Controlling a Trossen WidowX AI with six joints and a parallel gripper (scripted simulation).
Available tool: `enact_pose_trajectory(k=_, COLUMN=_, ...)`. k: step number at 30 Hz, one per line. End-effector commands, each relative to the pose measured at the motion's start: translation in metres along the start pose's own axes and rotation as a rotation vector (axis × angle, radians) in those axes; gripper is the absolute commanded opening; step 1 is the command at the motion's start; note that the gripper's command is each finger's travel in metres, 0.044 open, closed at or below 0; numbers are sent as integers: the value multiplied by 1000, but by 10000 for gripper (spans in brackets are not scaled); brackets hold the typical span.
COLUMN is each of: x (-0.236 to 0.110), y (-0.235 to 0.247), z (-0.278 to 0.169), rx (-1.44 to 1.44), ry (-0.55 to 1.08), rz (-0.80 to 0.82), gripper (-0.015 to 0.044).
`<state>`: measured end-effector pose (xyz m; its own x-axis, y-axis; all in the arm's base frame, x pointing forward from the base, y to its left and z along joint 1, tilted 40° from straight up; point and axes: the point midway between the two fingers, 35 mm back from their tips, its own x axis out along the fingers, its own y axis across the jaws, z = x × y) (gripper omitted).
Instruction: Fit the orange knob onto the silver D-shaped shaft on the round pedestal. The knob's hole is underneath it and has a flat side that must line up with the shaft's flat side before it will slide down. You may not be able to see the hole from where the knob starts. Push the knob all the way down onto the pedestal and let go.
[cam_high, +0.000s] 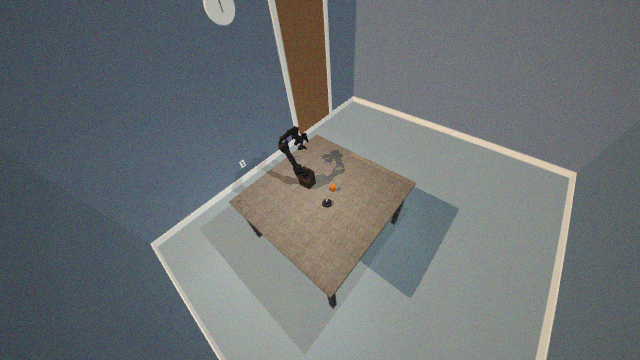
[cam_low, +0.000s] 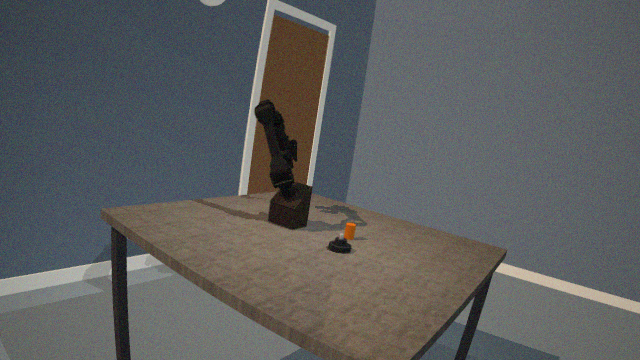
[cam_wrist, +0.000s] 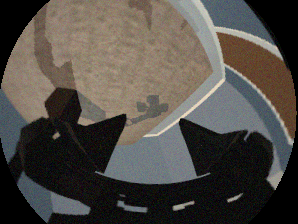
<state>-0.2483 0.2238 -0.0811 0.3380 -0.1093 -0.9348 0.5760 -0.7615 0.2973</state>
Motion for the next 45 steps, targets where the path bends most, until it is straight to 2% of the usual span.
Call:
enact_pose_trajectory(k=1, x=0, y=0, z=0, rx=0, ry=0, rz=0, gripper=426)
enact_pose_trajectory(k=5, x=3, y=-1, z=-23, rx=89, ry=-1, rz=5, gripper=440)
enact_pose_trajectory(k=13, x=26, y=21, z=-149, rx=595, ry=4, rz=65, gripper=440)
enact_pose_trajectory(k=20, x=56, y=87, z=-248, rx=1037, ry=15, rz=182, gripper=440)
enact_pose_trajectory(k=25, x=77, y=152, z=-296, rx=1311, ry=29, rz=294, gripper=440)
enact_pose_trajectory(k=33, x=107, y=270, z=-332, rx=1774, ry=70, rz=483, gripper=440)
enact_pose_trajectory(k=40, x=126, y=377, z=-321, rx=2157, ry=126, rz=704, gripper=440)
enact_pose_trajectory(k=45, x=131, y=384, z=-323, rx=2192, ry=132, rz=727, gripper=440)
